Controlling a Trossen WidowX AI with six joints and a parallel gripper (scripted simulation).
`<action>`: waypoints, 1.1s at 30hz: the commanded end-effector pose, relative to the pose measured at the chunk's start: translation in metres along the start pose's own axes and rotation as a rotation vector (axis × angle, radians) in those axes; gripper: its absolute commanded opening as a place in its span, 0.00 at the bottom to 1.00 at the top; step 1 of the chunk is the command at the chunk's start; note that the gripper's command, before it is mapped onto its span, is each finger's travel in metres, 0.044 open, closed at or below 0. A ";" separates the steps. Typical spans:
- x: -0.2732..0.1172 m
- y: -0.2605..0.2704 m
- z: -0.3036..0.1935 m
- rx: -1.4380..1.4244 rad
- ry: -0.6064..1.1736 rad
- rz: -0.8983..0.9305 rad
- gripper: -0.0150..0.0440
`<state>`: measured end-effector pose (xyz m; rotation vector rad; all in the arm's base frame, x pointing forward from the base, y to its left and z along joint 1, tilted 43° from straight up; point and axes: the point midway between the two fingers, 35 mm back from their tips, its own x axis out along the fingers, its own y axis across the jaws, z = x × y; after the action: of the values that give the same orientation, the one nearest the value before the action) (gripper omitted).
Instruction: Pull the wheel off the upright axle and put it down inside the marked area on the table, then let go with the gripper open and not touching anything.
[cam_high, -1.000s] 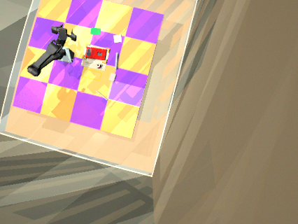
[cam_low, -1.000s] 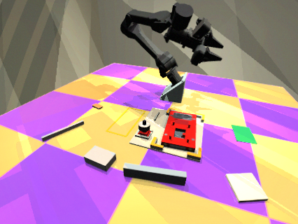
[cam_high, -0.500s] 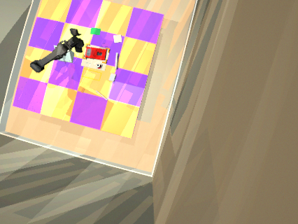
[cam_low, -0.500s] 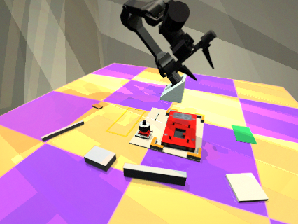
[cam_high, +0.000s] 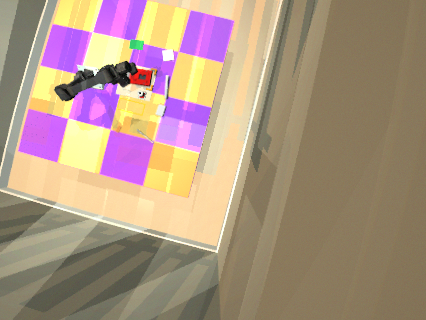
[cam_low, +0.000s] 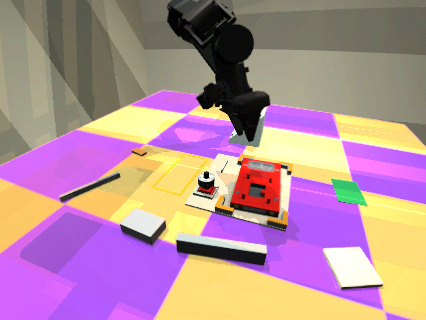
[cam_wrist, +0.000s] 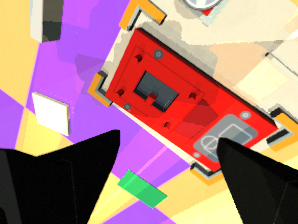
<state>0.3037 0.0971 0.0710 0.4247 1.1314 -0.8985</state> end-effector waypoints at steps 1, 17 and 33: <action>0.011 -0.006 0.074 0.586 -0.278 -0.156 0.76; 0.012 -0.001 0.082 0.611 -0.293 -0.159 0.76; 0.077 -0.015 0.102 0.612 -0.295 -0.159 0.76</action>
<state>0.3643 0.0028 0.0584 0.6881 0.6086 -1.3965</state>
